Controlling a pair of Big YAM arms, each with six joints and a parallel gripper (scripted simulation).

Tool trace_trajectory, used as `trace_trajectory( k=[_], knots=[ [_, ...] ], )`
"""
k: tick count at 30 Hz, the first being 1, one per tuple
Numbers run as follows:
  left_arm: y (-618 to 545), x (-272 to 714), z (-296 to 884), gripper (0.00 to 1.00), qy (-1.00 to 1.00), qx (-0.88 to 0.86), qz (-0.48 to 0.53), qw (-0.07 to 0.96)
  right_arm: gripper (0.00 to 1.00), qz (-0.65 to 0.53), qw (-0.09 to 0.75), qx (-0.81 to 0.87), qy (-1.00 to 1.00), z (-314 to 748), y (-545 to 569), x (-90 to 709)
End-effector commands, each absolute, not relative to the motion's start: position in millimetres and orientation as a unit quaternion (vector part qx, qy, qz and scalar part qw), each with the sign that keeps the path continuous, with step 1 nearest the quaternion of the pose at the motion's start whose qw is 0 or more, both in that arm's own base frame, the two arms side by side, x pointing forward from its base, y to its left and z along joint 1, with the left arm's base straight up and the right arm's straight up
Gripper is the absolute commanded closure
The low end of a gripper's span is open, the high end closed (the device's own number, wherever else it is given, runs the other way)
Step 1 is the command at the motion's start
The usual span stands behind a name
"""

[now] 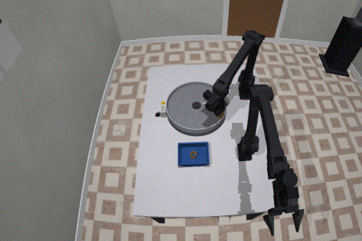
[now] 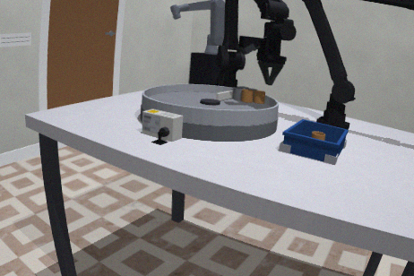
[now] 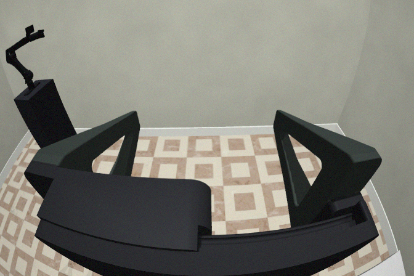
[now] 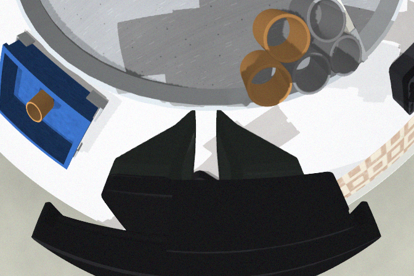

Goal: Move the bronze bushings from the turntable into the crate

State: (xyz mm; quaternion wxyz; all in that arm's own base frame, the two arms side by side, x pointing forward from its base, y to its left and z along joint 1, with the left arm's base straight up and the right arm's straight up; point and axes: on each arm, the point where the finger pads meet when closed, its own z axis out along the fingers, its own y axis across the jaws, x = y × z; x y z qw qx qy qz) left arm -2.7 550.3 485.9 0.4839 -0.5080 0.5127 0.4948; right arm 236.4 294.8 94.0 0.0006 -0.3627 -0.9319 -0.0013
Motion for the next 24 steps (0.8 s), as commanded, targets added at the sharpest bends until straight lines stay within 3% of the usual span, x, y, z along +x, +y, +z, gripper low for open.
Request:
trace_trajectory(
  k=[1, 24],
  knots=[
    [544.9, -5.7, 500.5, 0.0, 0.497, -0.503, 0.503, 0.497, 0.85, -0.016, -0.005, -0.361, -0.933, 96.2, 278.9, 234.3],
    [544.9, -5.7, 500.5, 0.0, 0.497, -0.503, 0.503, 0.497, 0.85, -0.017, -0.005, -0.364, -0.931, 98.0, 271.5, 230.3]
  ],
)
